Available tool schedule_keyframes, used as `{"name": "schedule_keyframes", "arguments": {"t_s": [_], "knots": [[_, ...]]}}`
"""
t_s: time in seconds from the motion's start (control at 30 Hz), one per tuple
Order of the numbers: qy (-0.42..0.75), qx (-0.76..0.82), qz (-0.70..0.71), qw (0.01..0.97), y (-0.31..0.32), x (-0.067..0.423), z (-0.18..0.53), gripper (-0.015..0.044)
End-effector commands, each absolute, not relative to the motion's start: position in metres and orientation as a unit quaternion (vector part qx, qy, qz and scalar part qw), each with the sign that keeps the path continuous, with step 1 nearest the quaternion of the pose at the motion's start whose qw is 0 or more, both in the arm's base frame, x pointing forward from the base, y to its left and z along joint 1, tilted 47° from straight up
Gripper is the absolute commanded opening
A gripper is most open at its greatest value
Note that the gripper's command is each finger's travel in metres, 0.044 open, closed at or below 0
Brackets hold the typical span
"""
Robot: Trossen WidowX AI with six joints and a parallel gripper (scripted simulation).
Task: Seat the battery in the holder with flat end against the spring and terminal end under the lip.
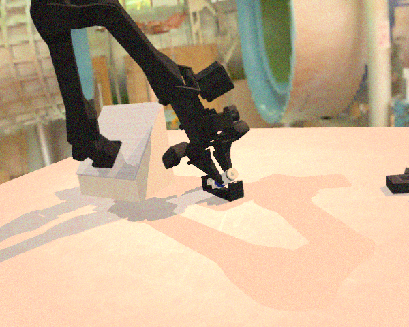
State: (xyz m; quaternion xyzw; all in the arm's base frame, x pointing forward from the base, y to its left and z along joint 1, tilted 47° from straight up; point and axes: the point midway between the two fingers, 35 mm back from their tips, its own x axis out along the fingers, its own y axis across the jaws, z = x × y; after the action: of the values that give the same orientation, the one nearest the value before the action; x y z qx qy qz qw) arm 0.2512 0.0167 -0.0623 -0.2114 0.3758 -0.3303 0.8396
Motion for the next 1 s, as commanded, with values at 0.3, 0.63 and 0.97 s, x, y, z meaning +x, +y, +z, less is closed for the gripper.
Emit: {"name": "schedule_keyframes", "arguments": {"t_s": [0.3, 0.63, 0.97], "knots": [[0.377, -0.213, -0.323, 0.842, 0.017, 0.237, -0.068, 0.0075], [0.379, -0.210, -0.318, 0.843, 0.018, 0.231, -0.070, 0.0075], [0.383, -0.208, -0.315, 0.843, 0.019, 0.229, -0.070, 0.0075]]}}
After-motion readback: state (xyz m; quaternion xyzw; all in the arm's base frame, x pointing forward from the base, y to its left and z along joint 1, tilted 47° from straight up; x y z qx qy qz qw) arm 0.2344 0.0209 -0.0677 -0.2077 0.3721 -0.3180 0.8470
